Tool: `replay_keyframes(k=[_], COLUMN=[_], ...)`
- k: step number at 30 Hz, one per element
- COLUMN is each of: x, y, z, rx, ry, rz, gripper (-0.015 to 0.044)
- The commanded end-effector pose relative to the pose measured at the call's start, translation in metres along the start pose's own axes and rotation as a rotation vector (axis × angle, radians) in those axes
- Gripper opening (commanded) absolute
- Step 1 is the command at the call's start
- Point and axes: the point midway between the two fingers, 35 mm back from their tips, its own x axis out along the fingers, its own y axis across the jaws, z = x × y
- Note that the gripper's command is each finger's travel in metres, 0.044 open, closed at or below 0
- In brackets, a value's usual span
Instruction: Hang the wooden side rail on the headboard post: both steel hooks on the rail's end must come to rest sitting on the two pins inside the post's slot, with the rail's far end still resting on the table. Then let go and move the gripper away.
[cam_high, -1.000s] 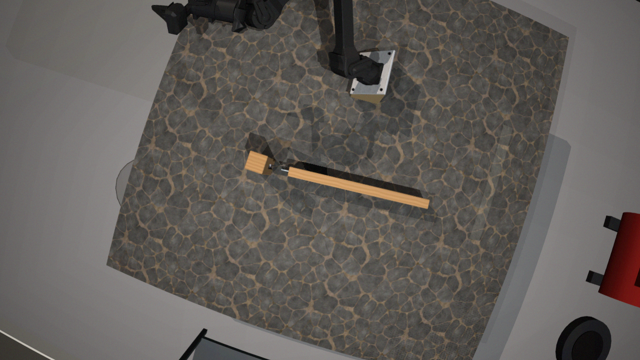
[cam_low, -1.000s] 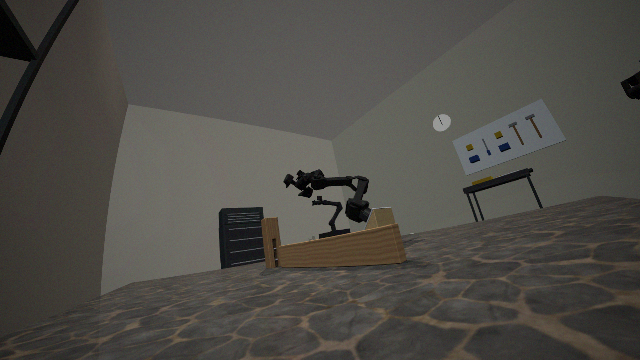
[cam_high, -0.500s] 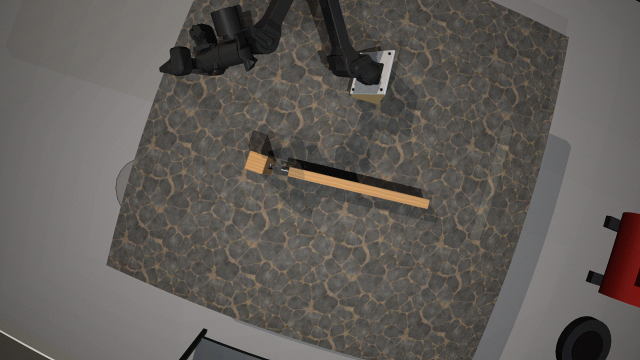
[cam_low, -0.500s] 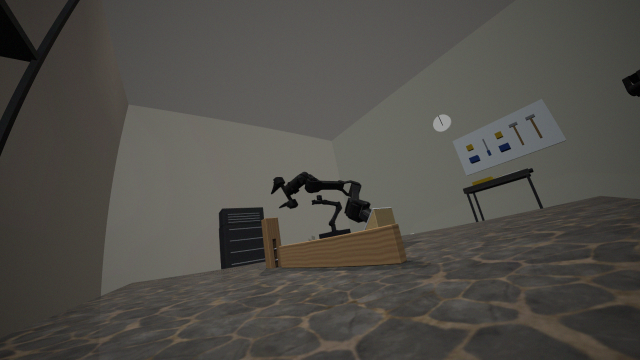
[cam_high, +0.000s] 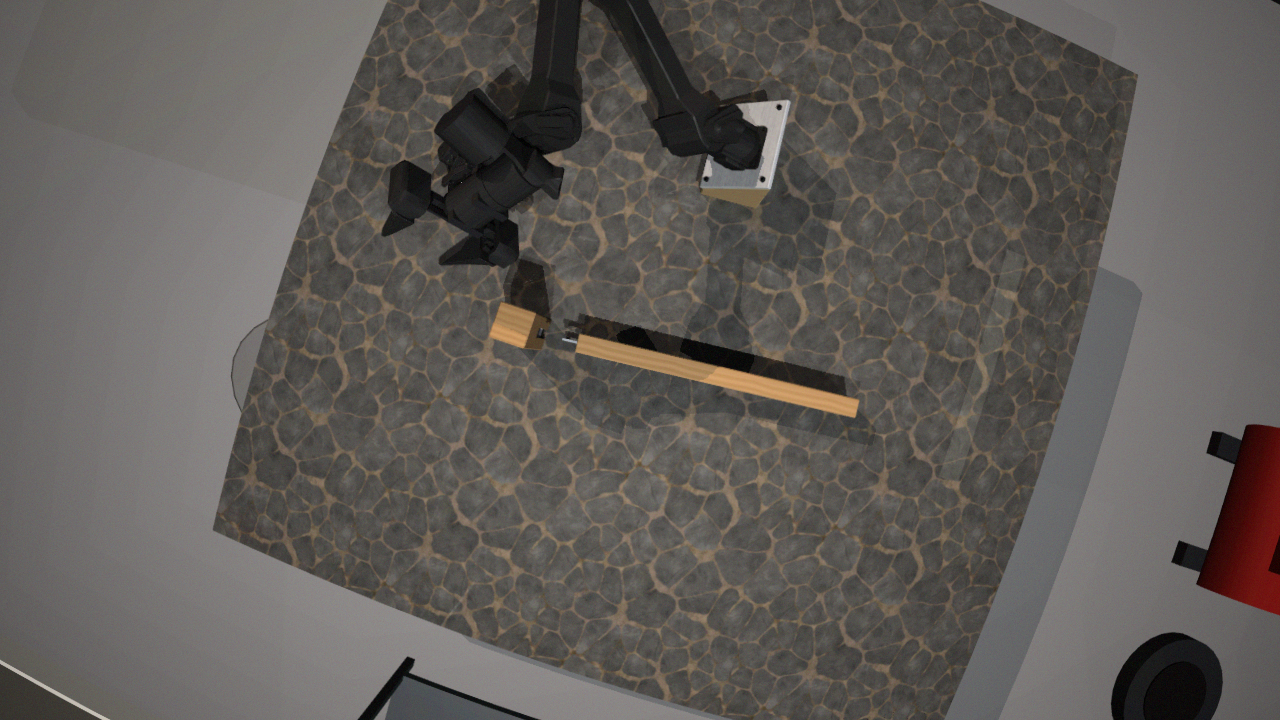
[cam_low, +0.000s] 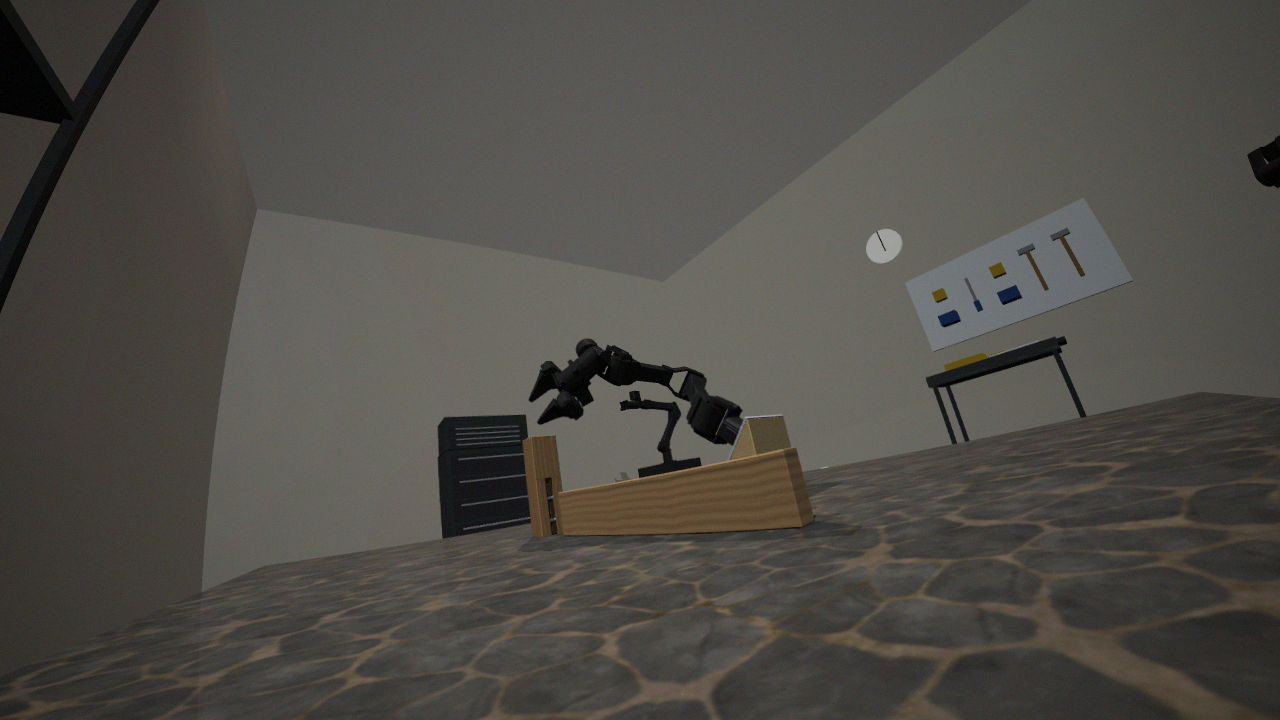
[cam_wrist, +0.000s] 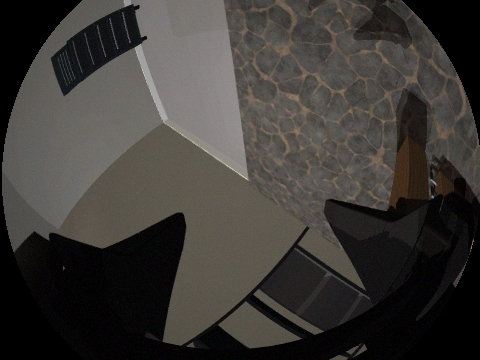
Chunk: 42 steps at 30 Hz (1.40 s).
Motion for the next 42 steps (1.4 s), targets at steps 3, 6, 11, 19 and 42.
replay_keyframes(k=[3, 6, 11, 19, 42], x=[-0.024, -0.036, -0.046, -0.066, -0.073], y=[-0.081, -0.103, -0.139, -0.2, -0.217], z=[-0.039, -0.054, -0.052, -0.03, -0.02], rx=[0.34, 0.351, 0.469, 0.723, 0.808], ry=[0.029, 0.078, 0.012, -0.157, -0.205], rz=[-0.182, -0.244, -0.297, -0.3, -0.275], gripper=[0.044, 0.044, 0.044, 0.044, 0.044])
